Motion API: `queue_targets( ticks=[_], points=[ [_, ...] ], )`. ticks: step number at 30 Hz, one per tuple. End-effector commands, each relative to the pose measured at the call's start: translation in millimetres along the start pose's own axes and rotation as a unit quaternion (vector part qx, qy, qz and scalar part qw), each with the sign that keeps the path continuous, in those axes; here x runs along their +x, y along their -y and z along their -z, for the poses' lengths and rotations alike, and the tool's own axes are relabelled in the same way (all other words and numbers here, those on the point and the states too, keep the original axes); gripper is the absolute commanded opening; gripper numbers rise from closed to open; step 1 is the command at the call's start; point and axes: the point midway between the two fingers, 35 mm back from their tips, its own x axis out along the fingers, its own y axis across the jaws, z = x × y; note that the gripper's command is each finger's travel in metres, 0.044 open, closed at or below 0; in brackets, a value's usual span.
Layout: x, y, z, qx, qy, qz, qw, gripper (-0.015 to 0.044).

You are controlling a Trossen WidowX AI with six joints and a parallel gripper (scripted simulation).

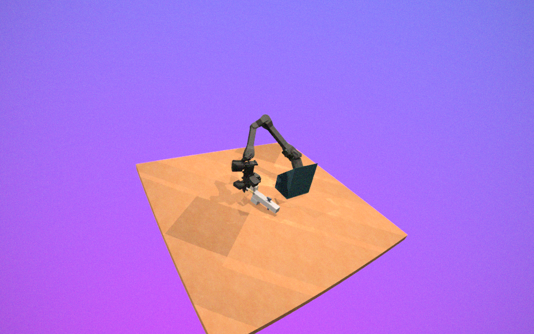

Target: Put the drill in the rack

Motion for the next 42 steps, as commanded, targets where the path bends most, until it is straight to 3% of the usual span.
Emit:
queue_targets(
  ticks=[1, 10, 42],
  points=[
    [0.5, -0.3, -1.0, 0.0, 0.0, -0.001, 1.0, 0.021],
    [1.1, 0.9, -3.1, 0.002, 0.001, 0.004, 1.0, 0.044],
    [2.7, 3.0, -8.5, 0.002, 0.001, 0.004, 1.0, 0.044]
  ],
)
